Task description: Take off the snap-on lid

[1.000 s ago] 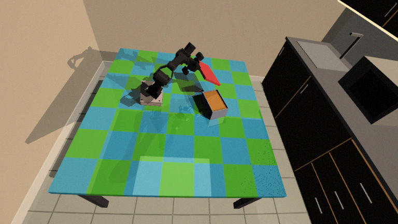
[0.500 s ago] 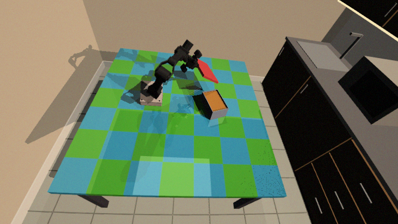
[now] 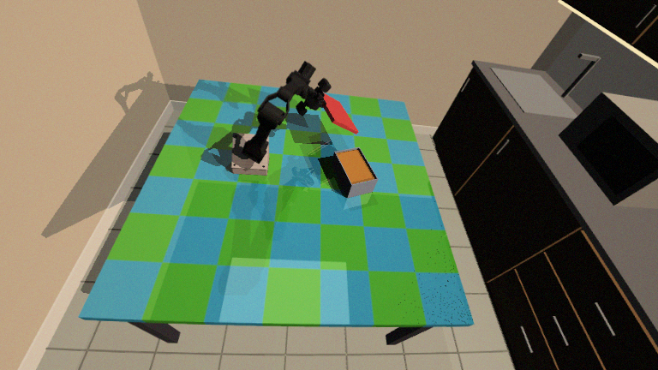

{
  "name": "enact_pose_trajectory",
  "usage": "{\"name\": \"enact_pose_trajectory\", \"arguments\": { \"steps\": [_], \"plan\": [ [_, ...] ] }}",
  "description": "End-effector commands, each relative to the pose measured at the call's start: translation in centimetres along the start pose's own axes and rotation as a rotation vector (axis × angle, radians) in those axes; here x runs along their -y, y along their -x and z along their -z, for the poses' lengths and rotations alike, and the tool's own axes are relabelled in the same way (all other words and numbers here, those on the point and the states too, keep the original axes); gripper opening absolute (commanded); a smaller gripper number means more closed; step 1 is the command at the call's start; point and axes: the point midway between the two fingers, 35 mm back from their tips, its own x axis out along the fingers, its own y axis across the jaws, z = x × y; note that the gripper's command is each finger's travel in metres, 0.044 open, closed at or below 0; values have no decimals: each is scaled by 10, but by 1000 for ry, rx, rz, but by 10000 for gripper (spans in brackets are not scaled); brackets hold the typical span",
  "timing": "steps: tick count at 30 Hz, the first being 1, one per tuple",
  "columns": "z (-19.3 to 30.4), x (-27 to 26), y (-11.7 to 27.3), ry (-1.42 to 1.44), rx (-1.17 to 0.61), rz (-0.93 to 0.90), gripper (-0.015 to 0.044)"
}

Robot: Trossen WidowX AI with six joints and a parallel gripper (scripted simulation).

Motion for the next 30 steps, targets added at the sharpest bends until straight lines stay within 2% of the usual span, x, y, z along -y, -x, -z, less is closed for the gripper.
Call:
{"name": "enact_pose_trajectory", "arguments": {
  "steps": [1, 30],
  "plan": [
    [8, -5, 3, -14, 2, -13, 0],
    [66, -3, 7, -17, -1, -13, 0]
  ]
}}
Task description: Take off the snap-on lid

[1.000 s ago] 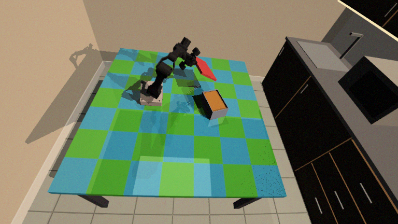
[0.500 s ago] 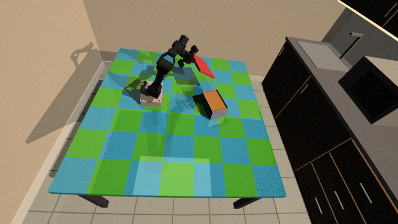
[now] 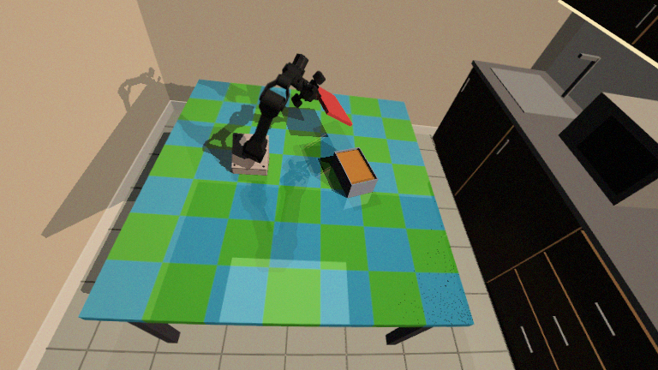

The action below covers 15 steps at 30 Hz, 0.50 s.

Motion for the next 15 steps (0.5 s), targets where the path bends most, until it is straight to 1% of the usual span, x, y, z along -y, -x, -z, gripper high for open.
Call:
{"name": "enact_pose_trajectory", "arguments": {
  "steps": [1, 15],
  "plan": [
    [9, -5, 3, -14, 1, -13, 0],
    [8, 5, -3, -14, 2, -13, 0]
  ]
}}
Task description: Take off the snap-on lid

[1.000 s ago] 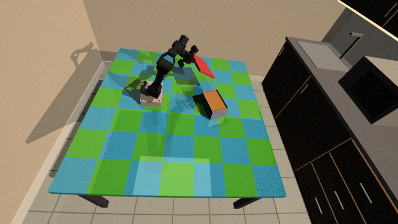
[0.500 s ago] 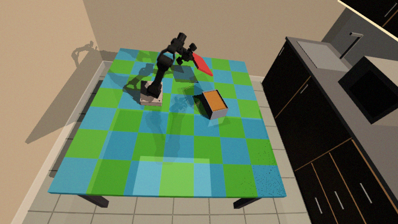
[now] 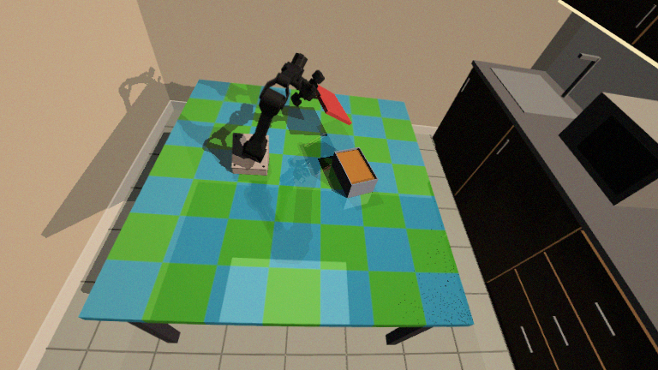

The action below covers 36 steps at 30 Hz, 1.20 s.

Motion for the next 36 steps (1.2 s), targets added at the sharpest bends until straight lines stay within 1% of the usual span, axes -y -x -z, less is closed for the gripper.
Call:
{"name": "enact_pose_trajectory", "arguments": {
  "steps": [1, 36],
  "plan": [
    [-2, 5, -3, 3, 7, -4, 0],
    [-3, 28, -22, 3, 7, -4, 0]
  ]
}}
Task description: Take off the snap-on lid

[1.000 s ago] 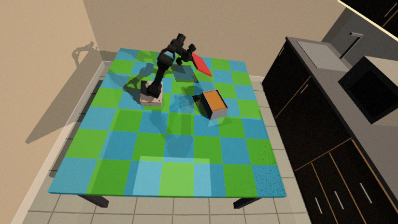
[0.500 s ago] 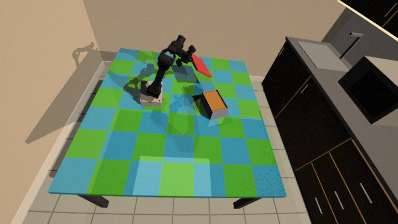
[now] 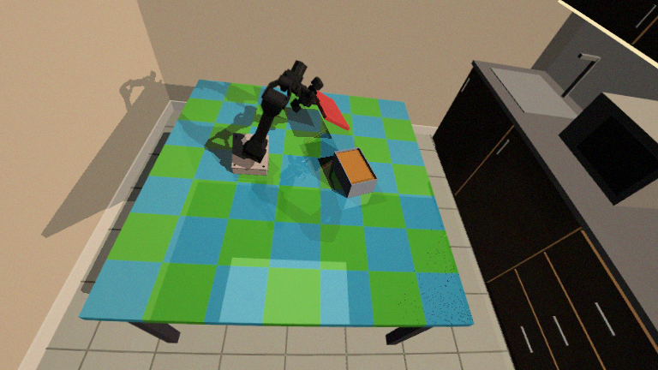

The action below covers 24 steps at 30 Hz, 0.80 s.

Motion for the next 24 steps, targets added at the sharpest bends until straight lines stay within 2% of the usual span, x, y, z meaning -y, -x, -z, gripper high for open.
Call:
{"name": "enact_pose_trajectory", "arguments": {
  "steps": [1, 24],
  "plan": [
    [-1, 3, -2, 4, 6, -5, 0],
    [-1, 17, -14, 4, 7, -5, 0]
  ]
}}
